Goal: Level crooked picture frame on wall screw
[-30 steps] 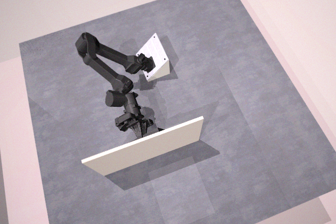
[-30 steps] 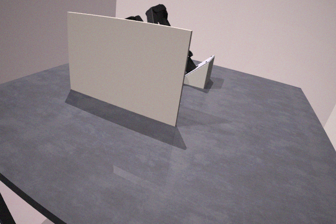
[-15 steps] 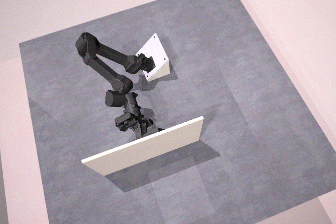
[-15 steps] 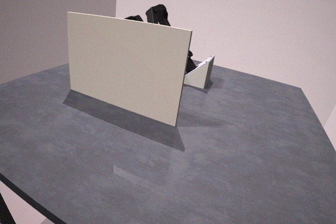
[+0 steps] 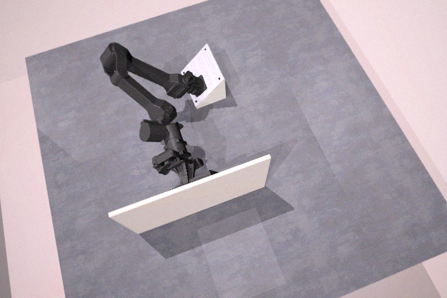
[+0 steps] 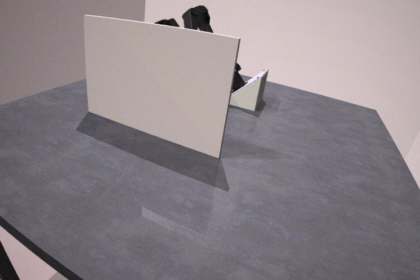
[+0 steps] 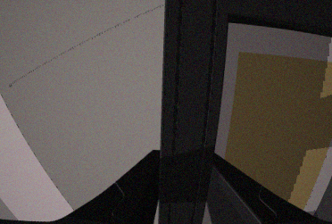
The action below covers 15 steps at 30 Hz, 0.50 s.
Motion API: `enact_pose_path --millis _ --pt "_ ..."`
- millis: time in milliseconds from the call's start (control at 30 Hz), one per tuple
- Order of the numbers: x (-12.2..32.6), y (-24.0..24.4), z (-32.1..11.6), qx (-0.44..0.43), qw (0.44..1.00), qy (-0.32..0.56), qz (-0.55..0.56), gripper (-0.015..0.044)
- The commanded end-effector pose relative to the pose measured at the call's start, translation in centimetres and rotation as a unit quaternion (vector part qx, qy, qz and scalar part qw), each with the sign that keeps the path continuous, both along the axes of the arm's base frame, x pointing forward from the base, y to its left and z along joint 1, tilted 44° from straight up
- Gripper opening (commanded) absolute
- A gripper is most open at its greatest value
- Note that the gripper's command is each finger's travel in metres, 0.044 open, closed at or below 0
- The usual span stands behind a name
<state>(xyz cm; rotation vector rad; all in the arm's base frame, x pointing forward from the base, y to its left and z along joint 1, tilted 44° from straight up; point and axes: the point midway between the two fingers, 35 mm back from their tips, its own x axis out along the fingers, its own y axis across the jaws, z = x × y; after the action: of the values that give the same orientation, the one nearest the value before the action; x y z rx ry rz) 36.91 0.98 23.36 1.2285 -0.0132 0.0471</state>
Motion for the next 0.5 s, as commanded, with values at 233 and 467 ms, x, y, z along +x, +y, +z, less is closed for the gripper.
enact_pose_path --millis 233,467 --pt "0.02 0.17 0.29 0.001 1.000 -0.004 0.002 0.0000" --pt "0.03 0.17 0.24 0.001 1.000 -0.004 0.002 0.0000"
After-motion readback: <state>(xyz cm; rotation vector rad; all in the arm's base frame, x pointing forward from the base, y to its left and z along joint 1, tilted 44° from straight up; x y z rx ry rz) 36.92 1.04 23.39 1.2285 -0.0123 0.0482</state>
